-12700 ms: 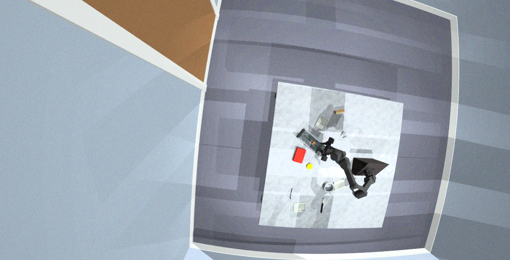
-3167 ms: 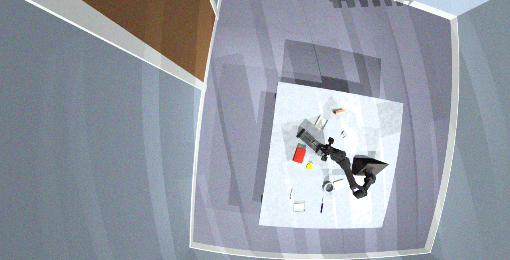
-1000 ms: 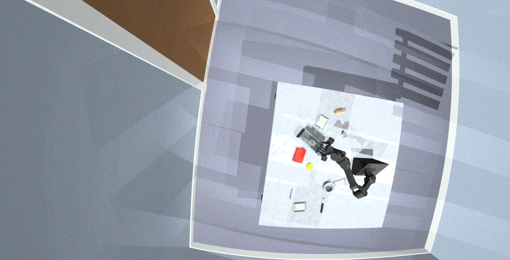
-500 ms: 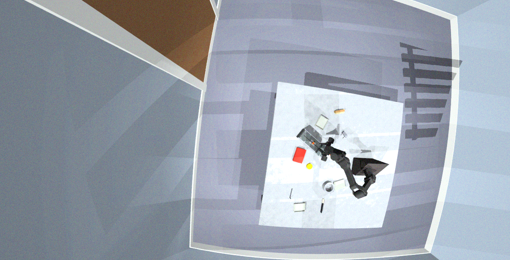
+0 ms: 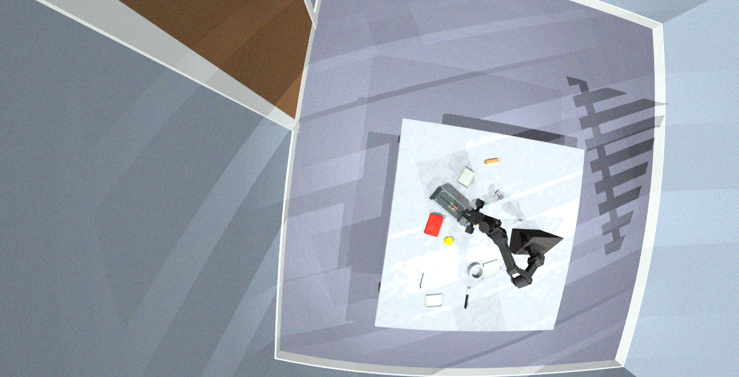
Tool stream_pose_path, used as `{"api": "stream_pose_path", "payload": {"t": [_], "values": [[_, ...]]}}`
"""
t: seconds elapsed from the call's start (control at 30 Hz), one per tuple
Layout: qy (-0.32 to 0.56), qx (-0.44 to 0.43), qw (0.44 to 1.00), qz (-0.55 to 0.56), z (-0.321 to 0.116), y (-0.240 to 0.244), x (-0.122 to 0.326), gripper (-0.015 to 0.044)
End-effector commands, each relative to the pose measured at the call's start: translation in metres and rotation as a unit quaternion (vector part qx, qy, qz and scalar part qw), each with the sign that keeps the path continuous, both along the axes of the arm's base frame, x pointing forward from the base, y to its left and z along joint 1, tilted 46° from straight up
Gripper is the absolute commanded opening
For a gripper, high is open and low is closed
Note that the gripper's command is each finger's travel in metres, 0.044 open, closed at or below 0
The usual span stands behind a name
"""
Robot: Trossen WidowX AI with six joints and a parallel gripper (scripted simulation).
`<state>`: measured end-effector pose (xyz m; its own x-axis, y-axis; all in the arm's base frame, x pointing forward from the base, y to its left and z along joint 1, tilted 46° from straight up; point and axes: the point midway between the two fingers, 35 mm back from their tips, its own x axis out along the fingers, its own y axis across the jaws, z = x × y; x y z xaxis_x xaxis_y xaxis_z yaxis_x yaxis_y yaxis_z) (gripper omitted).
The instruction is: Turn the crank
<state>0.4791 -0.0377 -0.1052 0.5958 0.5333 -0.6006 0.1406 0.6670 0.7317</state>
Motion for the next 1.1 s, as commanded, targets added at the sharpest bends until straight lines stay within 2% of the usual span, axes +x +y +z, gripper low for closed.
{"api": "stream_pose_path", "payload": {"t": [0.0, 0.23, 0.8, 0.83, 1.07], "values": [[0.0, 0.0, 1.0, 0.0, 0.0, 0.0, 0.0, 0.0], [0.0, 0.0, 1.0, 0.0, 0.0, 0.0, 0.0, 0.0], [0.0, 0.0, 1.0, 0.0, 0.0, 0.0, 0.0, 0.044], [0.0, 0.0, 1.0, 0.0, 0.0, 0.0, 0.0, 0.044], [0.0, 0.0, 1.0, 0.0, 0.0, 0.0, 0.0, 0.0256]]}}
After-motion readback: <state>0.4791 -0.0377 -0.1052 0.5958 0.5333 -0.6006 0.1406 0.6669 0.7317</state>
